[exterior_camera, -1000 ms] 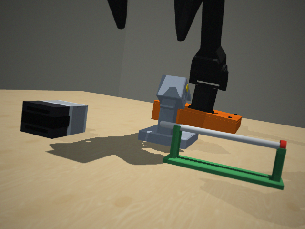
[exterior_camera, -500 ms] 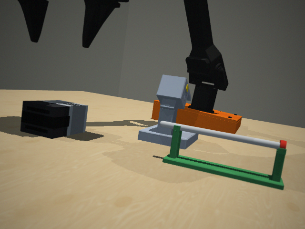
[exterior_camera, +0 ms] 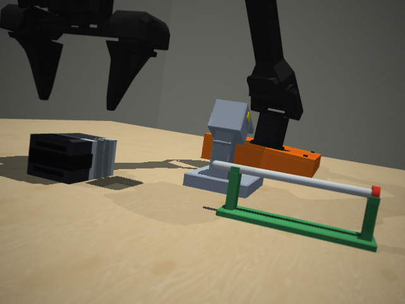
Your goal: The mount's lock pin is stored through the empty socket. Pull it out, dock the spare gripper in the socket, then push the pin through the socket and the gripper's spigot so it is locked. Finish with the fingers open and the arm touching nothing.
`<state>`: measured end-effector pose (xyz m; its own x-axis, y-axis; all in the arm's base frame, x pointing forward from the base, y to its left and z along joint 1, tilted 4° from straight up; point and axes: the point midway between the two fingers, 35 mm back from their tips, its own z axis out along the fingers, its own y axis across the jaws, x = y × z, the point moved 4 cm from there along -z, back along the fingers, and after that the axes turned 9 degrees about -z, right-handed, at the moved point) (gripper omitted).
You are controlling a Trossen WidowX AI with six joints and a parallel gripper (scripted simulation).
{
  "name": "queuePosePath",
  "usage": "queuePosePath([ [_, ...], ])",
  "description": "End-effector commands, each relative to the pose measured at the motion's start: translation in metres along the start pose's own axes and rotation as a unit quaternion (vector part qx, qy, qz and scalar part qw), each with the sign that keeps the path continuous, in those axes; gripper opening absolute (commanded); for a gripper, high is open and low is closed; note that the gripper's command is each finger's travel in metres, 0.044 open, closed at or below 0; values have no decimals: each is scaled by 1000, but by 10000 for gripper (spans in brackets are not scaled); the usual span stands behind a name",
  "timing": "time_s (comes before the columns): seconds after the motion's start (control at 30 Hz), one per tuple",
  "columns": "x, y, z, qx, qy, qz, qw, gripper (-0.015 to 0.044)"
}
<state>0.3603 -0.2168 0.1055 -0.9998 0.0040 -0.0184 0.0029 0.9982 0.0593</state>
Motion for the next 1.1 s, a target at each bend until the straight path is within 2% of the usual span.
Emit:
queuePosePath([
  [0.0, 3, 2, 18, 0, 3, 2, 1000, 440],
  [1.07, 2, 3, 66, 0, 3, 2, 1000, 440],
])
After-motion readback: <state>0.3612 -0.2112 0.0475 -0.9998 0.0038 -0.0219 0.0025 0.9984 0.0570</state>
